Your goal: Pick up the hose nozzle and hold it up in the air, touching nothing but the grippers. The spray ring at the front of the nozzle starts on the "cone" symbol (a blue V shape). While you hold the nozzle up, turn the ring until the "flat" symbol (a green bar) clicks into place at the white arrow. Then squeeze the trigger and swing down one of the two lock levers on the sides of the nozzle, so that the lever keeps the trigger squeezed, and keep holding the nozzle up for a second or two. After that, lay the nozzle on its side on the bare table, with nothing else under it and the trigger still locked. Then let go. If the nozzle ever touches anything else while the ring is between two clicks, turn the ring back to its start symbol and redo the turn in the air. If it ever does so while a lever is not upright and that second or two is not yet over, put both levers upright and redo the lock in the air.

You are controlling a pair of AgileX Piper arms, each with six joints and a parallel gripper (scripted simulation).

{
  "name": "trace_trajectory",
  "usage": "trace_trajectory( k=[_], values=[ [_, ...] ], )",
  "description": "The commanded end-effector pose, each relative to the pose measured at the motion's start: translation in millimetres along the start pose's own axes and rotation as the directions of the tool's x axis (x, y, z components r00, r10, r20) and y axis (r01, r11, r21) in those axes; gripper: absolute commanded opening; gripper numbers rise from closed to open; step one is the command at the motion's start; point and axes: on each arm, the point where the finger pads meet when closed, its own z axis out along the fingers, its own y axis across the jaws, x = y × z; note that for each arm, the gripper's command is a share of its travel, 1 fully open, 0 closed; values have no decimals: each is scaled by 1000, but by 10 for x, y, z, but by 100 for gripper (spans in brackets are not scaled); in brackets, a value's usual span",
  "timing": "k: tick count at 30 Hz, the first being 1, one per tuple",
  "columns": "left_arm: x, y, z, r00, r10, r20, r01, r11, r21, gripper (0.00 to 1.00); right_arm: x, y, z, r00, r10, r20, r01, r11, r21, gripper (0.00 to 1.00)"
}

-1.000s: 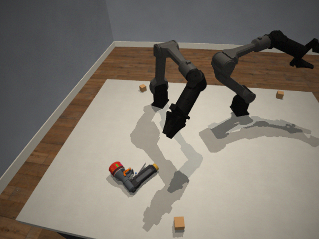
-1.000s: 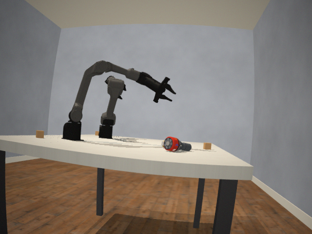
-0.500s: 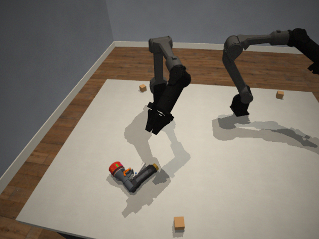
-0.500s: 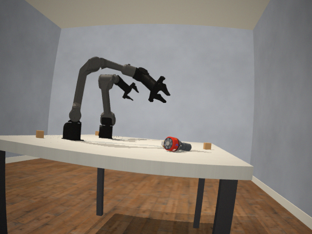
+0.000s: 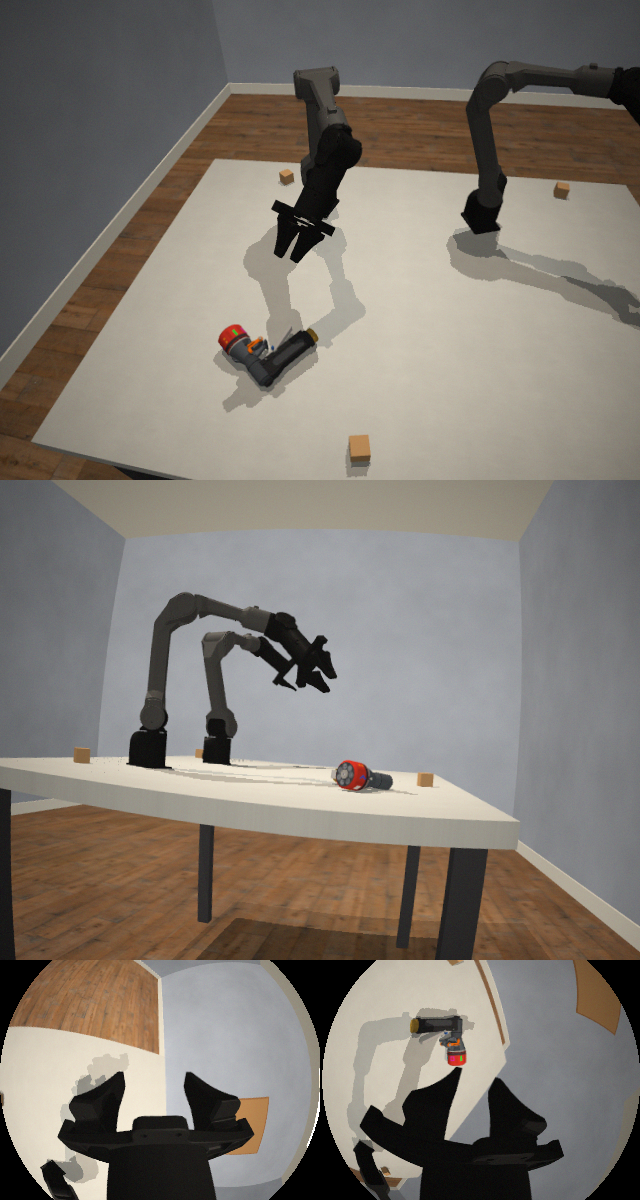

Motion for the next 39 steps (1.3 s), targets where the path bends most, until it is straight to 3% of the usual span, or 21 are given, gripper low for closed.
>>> trace_trajectory(
  k=[1,5,19,21,36,39],
  values=[
    [75,-81,108,999,39,-32,-39,999,3,100,64,-13,-8,1000,28,0,-28,1000,-10,50],
    [166,-152,202,995,71,-64,-70,997,10,100,118,-11,-1,999,46,-5,-46,999,-20,50],
    [928,-593,762,922,295,-251,-282,955,87,100,469,-3,-2,982,186,-31,-188,979,-76,50],
    [928,-593,762,922,295,-251,-282,955,87,100,469,-3,-2,982,186,-31,-188,979,-76,50],
    [1907,-957,1127,776,507,-375,-460,862,212,100,770,30,-23,946,318,-57,-323,939,-117,50],
    [1975,-977,1140,766,517,-382,-468,856,220,100,787,36,-20,944,323,-59,-328,937,-120,50]
  ],
)
